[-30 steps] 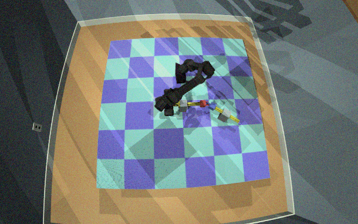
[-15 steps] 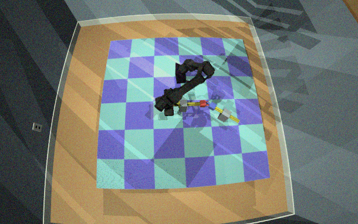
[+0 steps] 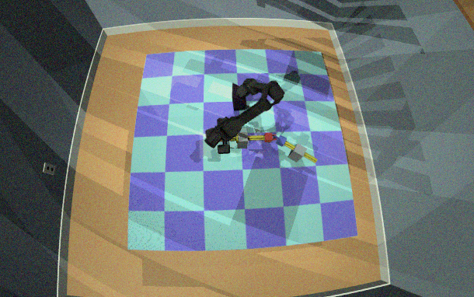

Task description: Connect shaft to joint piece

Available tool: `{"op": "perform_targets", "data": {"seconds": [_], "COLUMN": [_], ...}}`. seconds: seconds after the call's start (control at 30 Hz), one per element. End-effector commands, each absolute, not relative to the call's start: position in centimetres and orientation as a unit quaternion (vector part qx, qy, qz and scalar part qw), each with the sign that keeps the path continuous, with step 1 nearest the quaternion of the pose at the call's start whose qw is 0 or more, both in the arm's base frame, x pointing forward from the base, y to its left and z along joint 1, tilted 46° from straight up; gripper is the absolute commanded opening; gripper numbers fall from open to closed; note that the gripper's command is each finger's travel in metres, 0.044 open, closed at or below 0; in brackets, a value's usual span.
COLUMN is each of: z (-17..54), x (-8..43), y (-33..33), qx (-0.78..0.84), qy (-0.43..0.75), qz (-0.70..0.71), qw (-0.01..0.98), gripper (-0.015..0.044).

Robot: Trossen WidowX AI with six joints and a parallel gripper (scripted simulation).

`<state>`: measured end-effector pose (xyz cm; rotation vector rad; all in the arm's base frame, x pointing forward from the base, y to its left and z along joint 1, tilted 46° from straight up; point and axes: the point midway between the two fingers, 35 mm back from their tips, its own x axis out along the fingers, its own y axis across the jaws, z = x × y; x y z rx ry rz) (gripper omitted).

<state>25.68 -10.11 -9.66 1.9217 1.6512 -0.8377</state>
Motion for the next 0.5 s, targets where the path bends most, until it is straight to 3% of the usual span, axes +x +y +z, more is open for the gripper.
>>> {"op": "perform_targets", "data": {"seconds": [0.0,0.47], "z": [-9.7,-7.7], "x": [25.6,25.4], "y": [-10.1,-12.0], "qx": [0.699,0.699], "qy": [0.603,0.603], "qz": [-0.305,-0.304], "qw": [0.234,0.233], "gripper": [0.0440,0.0440]}}
